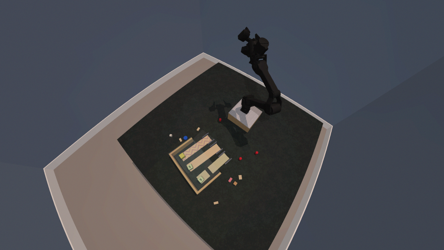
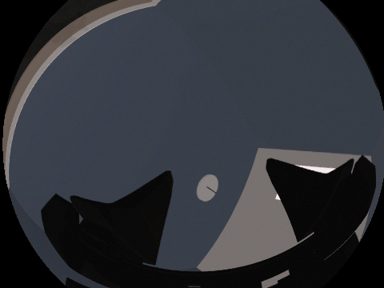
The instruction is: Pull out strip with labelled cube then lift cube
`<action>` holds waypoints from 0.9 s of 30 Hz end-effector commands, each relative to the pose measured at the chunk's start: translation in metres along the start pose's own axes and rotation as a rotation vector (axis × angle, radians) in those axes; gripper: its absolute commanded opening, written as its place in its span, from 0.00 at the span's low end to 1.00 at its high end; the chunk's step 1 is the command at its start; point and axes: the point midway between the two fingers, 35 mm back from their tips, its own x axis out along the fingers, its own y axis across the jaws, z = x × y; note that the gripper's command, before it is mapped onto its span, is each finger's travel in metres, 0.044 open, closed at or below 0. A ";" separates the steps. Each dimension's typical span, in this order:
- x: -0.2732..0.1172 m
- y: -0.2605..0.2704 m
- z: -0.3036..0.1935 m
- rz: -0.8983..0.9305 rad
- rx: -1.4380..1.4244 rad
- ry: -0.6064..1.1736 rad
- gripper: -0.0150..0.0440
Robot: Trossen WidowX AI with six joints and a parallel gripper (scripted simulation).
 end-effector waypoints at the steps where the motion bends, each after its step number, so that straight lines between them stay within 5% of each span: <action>1: 0.000 -0.001 0.001 -0.003 0.004 -0.003 0.93; 13: -0.027 -0.085 0.085 -0.275 0.457 -0.367 0.93; 27: -0.164 -0.192 0.189 -0.314 1.104 -1.199 0.93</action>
